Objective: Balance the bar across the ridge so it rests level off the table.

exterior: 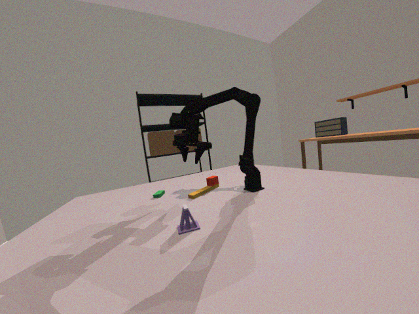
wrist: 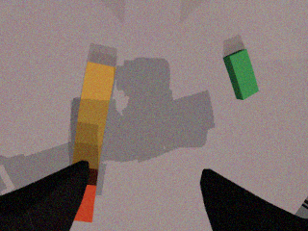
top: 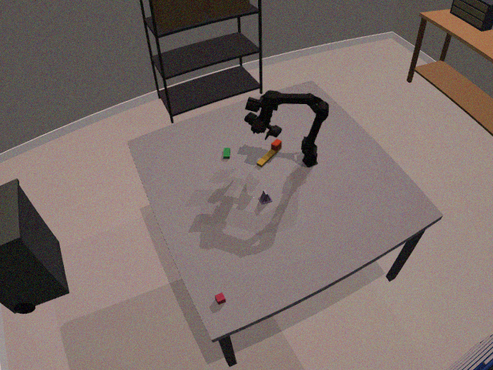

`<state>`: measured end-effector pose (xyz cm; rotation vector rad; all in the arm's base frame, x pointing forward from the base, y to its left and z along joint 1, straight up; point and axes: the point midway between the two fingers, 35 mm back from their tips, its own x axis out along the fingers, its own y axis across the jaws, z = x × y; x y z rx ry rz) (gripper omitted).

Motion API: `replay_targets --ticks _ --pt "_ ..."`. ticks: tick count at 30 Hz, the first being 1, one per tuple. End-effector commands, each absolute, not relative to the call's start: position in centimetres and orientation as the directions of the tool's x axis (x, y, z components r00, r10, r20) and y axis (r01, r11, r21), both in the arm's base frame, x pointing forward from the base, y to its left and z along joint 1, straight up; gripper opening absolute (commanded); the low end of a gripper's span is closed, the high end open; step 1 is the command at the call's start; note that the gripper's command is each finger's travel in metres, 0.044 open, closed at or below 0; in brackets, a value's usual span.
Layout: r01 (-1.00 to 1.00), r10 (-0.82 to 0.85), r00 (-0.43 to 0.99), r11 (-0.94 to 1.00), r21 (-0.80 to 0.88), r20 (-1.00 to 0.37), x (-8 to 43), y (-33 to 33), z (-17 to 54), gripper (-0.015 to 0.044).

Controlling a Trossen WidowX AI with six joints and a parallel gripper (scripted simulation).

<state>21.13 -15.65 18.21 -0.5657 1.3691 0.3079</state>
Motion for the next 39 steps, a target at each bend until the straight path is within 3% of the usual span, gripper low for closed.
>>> replay_targets --ticks 1,12,25,39 --pt "-0.455 -0.041 0.063 0.888 -0.066 -0.997 18.7 -14.0 16.1 0.0315" --pt "-0.423 -0.013 0.017 0.906 -0.019 -1.000 17.8 -13.5 14.8 0.0315" --pt "-0.423 -0.013 0.017 0.906 -0.019 -1.000 17.9 -13.5 7.2 0.0315" --pt "-0.423 -0.013 0.017 0.906 -0.019 -1.000 17.9 -13.5 5.9 0.0315"
